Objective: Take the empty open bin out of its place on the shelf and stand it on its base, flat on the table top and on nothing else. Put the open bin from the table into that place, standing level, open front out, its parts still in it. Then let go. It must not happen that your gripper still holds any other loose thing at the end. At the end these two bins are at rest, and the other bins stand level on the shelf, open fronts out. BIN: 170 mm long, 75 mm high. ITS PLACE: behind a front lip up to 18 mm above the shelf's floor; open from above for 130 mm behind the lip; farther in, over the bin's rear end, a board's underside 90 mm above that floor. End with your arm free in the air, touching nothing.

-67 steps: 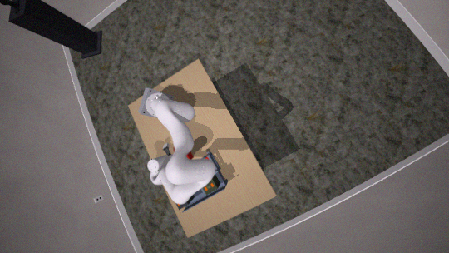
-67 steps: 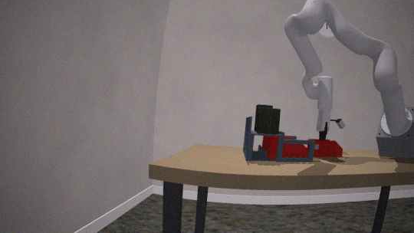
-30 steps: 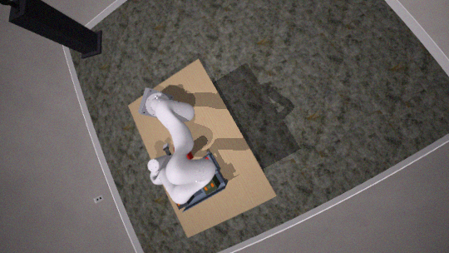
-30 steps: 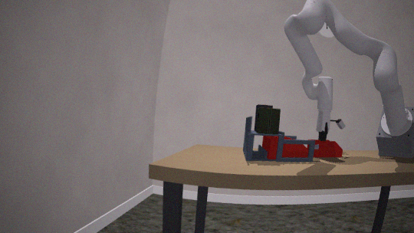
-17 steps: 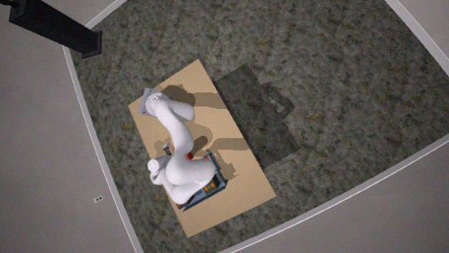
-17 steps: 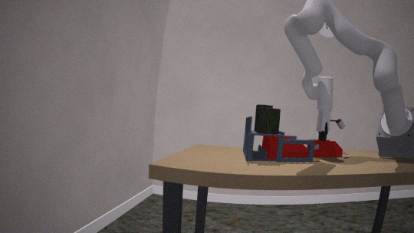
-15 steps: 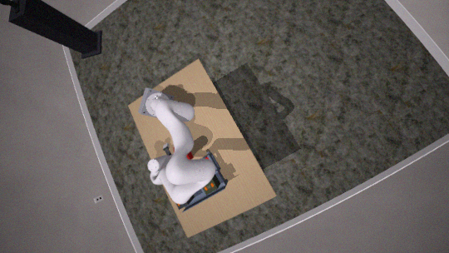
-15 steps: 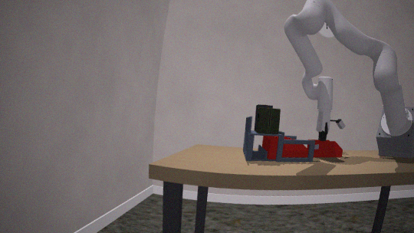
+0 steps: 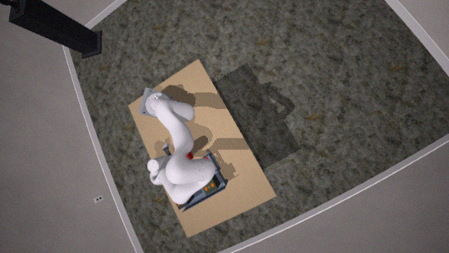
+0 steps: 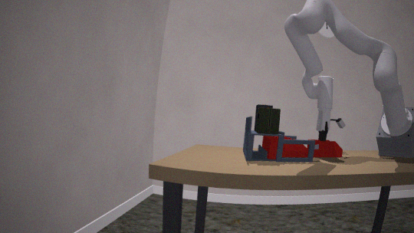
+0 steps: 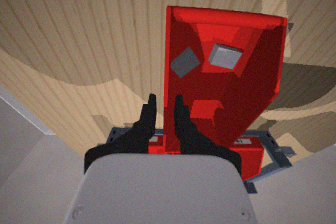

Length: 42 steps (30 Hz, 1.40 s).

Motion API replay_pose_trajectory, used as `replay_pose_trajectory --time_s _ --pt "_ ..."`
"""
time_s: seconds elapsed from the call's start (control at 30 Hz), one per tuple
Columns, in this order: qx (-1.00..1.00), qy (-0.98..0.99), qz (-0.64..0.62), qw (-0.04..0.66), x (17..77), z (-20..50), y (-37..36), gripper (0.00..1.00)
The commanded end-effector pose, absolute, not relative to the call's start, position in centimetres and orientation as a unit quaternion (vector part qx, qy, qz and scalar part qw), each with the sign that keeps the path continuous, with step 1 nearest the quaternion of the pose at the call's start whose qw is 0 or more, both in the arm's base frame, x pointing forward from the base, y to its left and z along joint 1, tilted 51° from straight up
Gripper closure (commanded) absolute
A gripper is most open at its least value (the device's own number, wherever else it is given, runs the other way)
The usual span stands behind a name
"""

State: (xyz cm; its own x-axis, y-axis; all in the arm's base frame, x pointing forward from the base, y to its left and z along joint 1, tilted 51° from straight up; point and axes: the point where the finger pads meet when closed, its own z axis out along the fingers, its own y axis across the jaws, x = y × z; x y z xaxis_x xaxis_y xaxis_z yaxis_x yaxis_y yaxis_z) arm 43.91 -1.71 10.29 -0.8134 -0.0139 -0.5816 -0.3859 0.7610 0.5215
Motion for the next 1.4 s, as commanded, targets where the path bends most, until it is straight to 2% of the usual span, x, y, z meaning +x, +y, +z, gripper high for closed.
replay_pose_trajectory --time_s 0.0,1.37 --pt "-0.112 0.894 0.327 0.285 43.8 10.5 -2.0 0.74" --pt "-0.112 0.894 0.327 0.285 41.3 14.0 -5.6 0.74"
